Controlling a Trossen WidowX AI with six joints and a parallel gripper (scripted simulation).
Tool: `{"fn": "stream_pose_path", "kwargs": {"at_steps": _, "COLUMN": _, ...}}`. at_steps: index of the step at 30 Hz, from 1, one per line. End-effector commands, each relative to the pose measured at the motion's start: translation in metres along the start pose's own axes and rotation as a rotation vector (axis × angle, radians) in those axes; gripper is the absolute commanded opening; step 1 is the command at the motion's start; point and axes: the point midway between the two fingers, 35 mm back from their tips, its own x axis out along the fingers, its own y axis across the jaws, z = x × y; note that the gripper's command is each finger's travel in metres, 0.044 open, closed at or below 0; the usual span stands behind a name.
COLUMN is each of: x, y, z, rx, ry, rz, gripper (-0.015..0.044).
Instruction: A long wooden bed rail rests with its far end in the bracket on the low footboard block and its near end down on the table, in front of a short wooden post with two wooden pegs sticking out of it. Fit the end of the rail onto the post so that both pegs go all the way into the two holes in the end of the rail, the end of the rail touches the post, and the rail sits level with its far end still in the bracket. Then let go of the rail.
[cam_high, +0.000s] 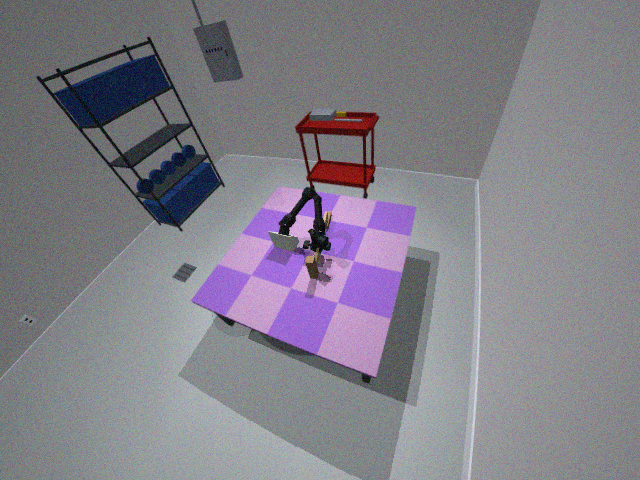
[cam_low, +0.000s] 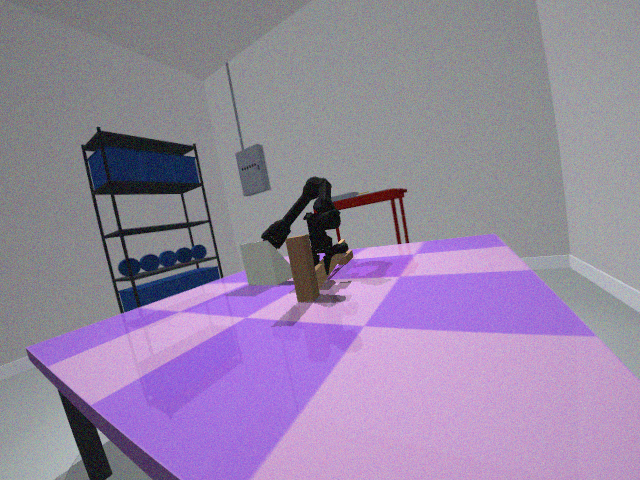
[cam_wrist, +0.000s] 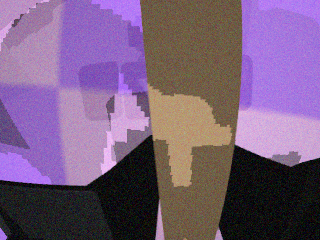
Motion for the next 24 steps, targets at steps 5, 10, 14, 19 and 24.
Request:
{"fn": "stream_pose_path", "kwargs": {"at_steps": 5, "x": -0.006, "y": -0.003, "z": 0.0, "rx": -0.005, "ry": -0.003, "rz": -0.009, "gripper": 0.0}}
{"fn": "stream_pose_path", "kwargs": {"at_steps": 10, "x": -0.009, "y": -0.004, "z": 0.0, "rx": -0.005, "ry": -0.003, "rz": -0.009, "gripper": 0.0}}
{"fn": "stream_pose_path", "kwargs": {"at_steps": 14, "x": -0.011, "y": -0.005, "z": 0.0, "rx": -0.005, "ry": -0.003, "rz": -0.009, "gripper": 0.0}}
{"fn": "stream_pose_path", "kwargs": {"at_steps": 19, "x": -0.013, "y": -0.005, "z": 0.0, "rx": -0.005, "ry": -0.002, "rz": -0.009, "gripper": 0.0}}
{"fn": "stream_pose_path", "kwargs": {"at_steps": 24, "x": -0.016, "y": -0.006, "z": 0.0, "rx": -0.005, "ry": -0.002, "rz": -0.009, "gripper": 0.0}}
